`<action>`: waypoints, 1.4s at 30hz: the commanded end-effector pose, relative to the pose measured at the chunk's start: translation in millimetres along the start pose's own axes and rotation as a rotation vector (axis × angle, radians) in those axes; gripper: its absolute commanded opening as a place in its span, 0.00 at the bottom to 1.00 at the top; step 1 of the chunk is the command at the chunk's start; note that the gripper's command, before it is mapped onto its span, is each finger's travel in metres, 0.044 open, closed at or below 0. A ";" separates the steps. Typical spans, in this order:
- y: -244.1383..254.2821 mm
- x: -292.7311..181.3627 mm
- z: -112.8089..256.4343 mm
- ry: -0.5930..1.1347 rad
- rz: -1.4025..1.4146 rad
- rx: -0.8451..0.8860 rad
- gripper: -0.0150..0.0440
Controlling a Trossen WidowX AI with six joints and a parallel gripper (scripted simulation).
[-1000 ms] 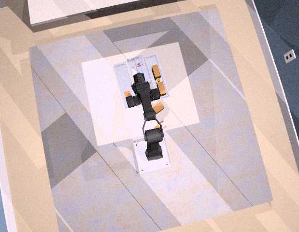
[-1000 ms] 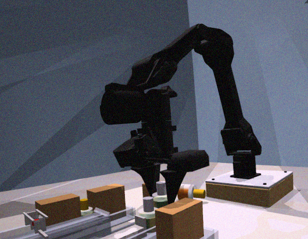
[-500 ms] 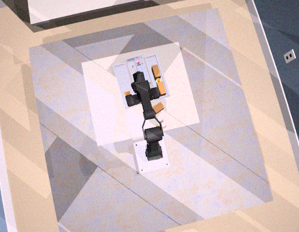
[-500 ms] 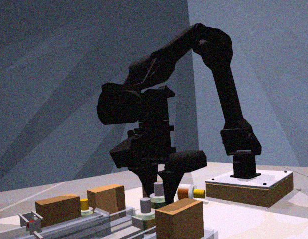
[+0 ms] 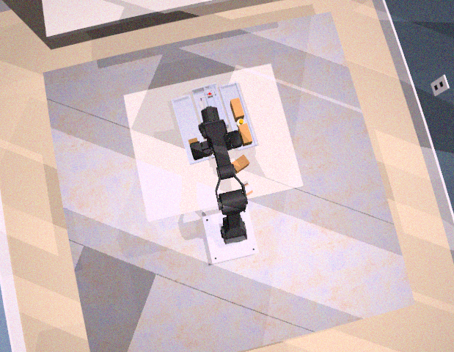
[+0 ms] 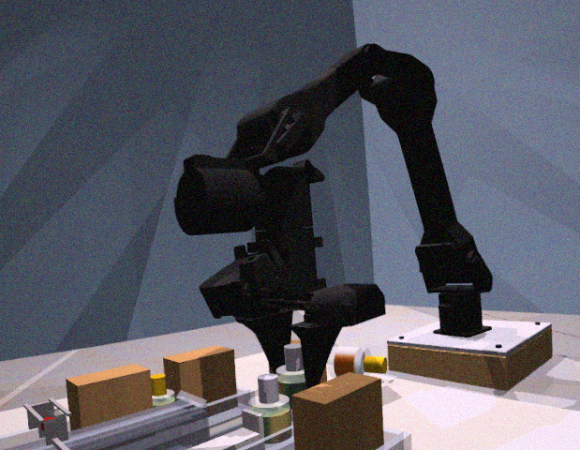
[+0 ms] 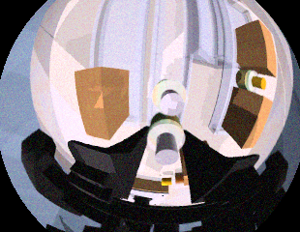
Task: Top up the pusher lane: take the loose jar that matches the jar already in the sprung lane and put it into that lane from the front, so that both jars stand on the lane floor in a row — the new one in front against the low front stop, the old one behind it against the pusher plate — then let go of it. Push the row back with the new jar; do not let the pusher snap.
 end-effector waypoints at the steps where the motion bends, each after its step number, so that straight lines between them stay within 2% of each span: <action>1: 0.6 8.1 4.2 -0.029 -0.003 0.003 0.25; 42: 1.0 12.8 5.8 -0.029 -0.003 0.003 0.25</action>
Point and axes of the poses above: the point midway between the two fingers, 35 mm back from their tips, its own z axis back along the fingers, its own y axis across the jaws, x = y × z, the point moved 7 cm from there along z, back along the fingers, and after that the axes turned 4 degrees about -z, right-handed, at the moved point
